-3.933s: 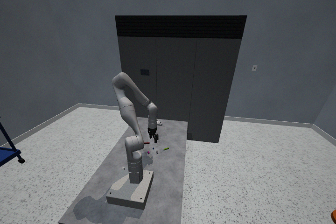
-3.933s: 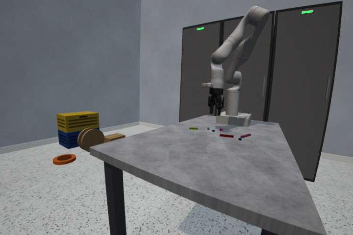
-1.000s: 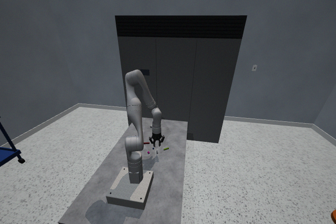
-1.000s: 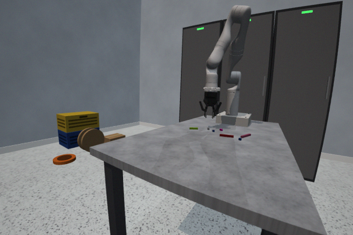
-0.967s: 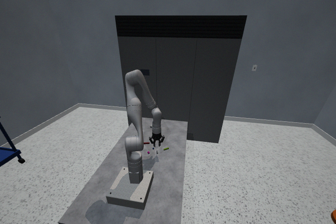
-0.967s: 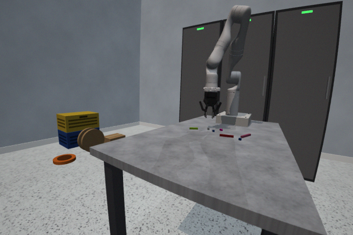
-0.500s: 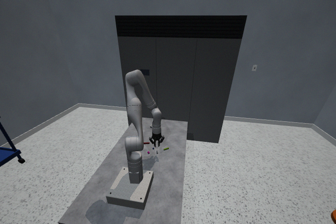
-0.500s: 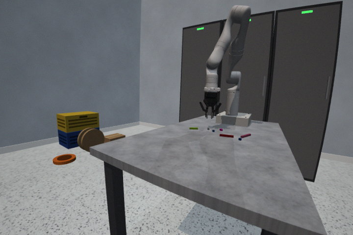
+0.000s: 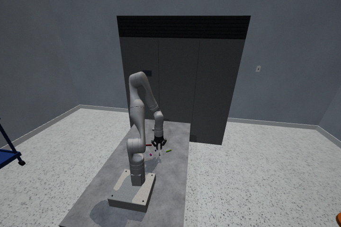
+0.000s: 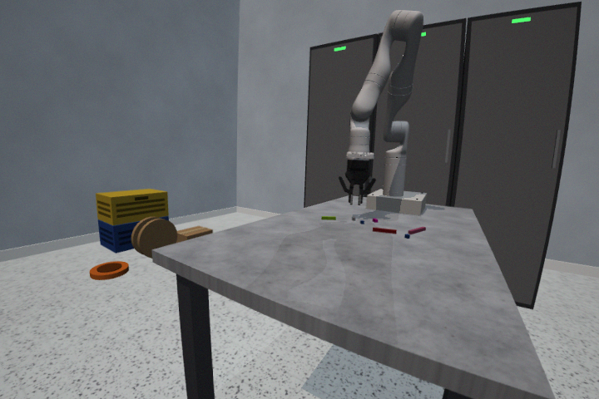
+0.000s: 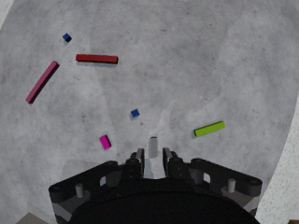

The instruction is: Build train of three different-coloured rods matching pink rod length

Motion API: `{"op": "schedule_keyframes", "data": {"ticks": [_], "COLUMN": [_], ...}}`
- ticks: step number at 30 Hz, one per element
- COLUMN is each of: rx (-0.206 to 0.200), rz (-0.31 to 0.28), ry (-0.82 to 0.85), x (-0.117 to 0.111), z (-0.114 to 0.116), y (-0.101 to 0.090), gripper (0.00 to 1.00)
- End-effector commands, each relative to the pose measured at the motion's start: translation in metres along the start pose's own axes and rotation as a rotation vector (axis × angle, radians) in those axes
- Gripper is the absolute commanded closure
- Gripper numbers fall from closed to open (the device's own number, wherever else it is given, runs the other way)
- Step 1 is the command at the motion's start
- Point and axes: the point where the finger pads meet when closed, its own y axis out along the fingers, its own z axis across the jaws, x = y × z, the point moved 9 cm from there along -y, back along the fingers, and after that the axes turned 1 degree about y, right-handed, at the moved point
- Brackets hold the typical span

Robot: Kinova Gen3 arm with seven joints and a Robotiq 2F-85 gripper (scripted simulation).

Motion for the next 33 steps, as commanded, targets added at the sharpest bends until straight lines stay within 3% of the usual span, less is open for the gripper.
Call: {"op": "schedule_keyframes", "data": {"ticks": [1, 21, 33], "rx": [-0.001, -0.001, -0.001], "rz": [-0.005, -0.005, -0.005], "ry": [0.007, 0.007, 0.007], "x": [0.003, 0.003, 0.003], "z": [0.002, 0.002, 0.002], "y": [0.005, 0.031, 0.037], "gripper": [0.76, 0.76, 0.76]}}
